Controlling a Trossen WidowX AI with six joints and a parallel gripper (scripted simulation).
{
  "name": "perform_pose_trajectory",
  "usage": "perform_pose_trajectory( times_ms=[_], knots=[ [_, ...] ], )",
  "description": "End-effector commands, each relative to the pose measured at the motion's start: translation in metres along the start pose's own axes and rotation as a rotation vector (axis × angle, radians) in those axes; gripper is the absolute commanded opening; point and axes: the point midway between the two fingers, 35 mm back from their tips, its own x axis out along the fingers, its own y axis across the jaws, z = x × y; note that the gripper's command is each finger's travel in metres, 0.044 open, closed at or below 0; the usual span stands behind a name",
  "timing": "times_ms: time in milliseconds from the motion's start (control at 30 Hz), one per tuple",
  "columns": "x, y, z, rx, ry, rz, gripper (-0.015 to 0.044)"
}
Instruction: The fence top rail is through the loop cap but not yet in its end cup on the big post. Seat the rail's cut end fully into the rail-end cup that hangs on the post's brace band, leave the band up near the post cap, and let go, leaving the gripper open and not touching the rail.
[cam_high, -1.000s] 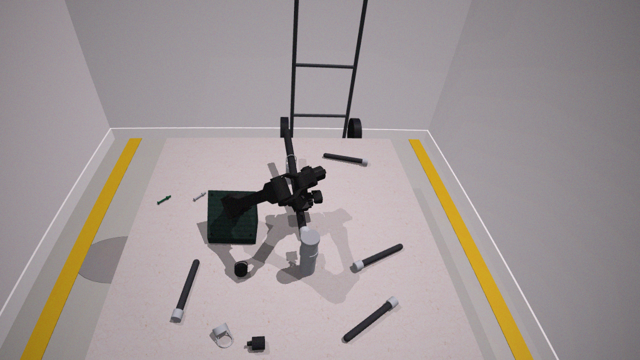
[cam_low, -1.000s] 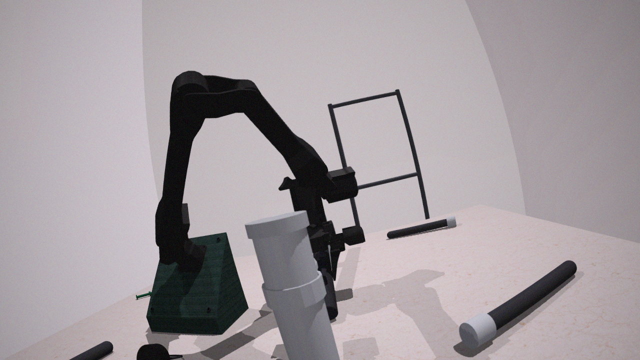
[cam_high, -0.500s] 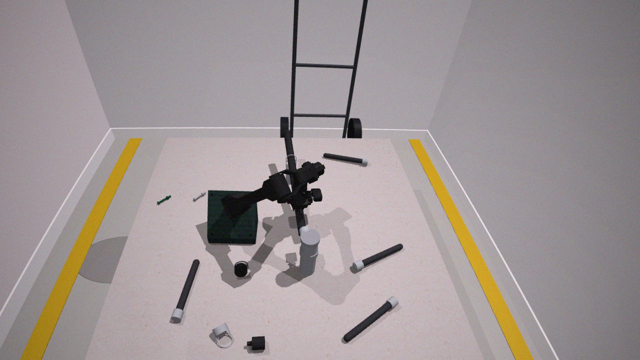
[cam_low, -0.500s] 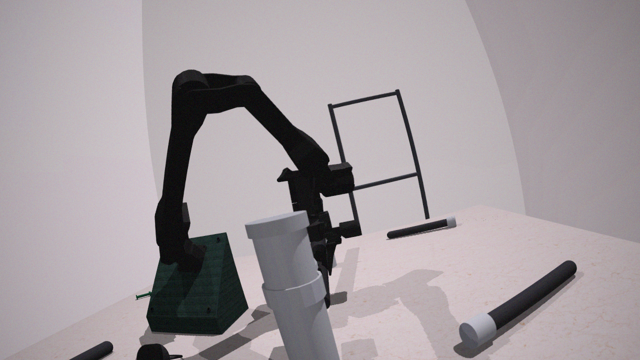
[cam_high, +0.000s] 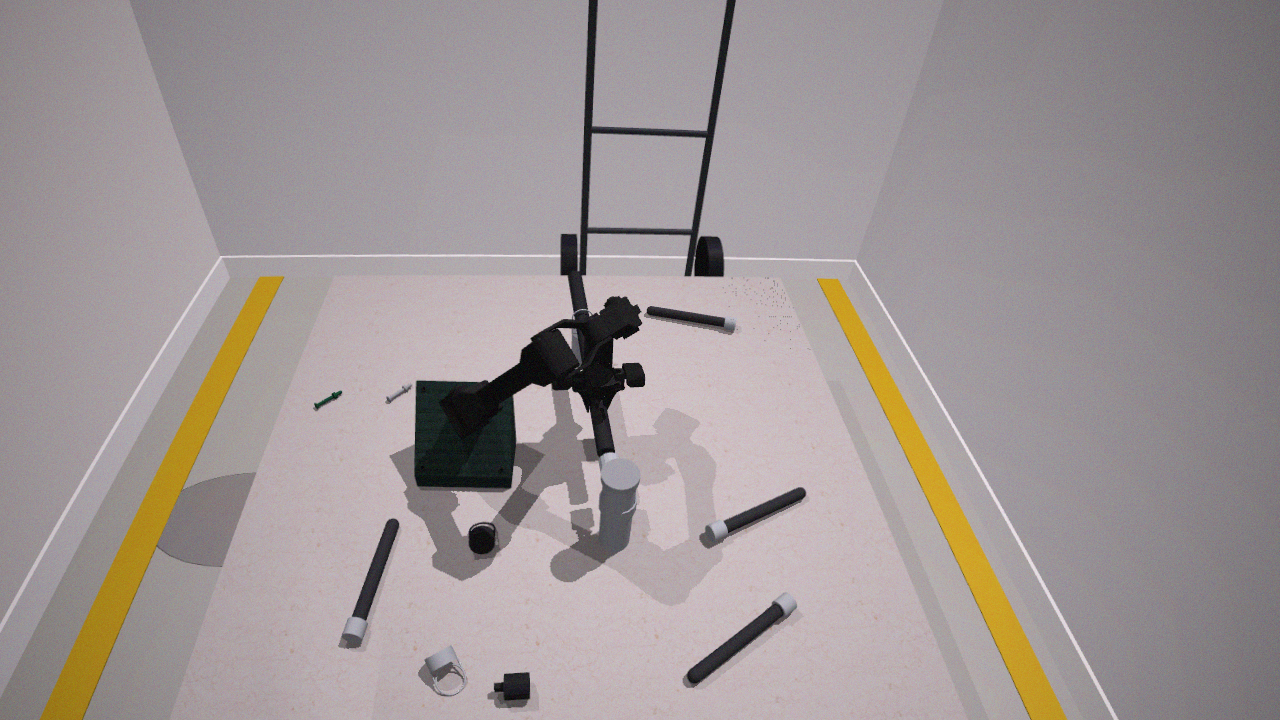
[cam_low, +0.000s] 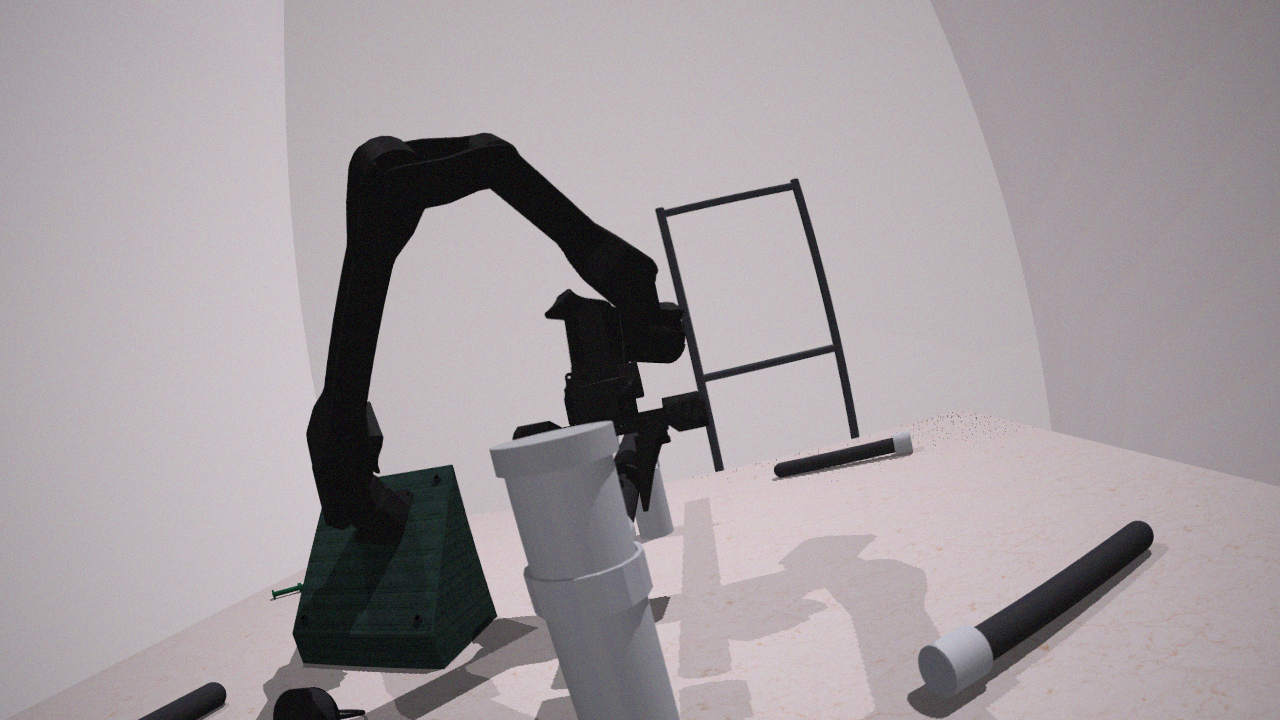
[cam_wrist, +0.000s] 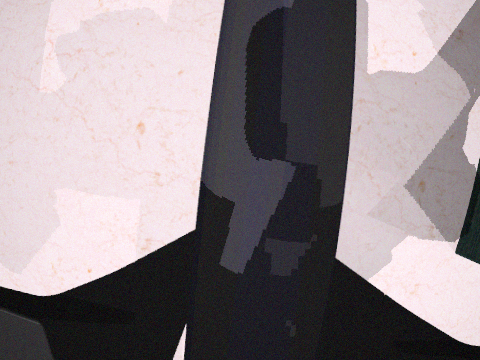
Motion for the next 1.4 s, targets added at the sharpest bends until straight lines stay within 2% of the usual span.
perform_pose_trajectory(
  times_ms=[0,1367],
  knots=[
    [-0.003,0.001,0.002,0.002,-0.016,0.009,0.0000],
    [-0.002,0.003,0.016,-0.003,-0.003,-0.004,0.0000]
  ],
)
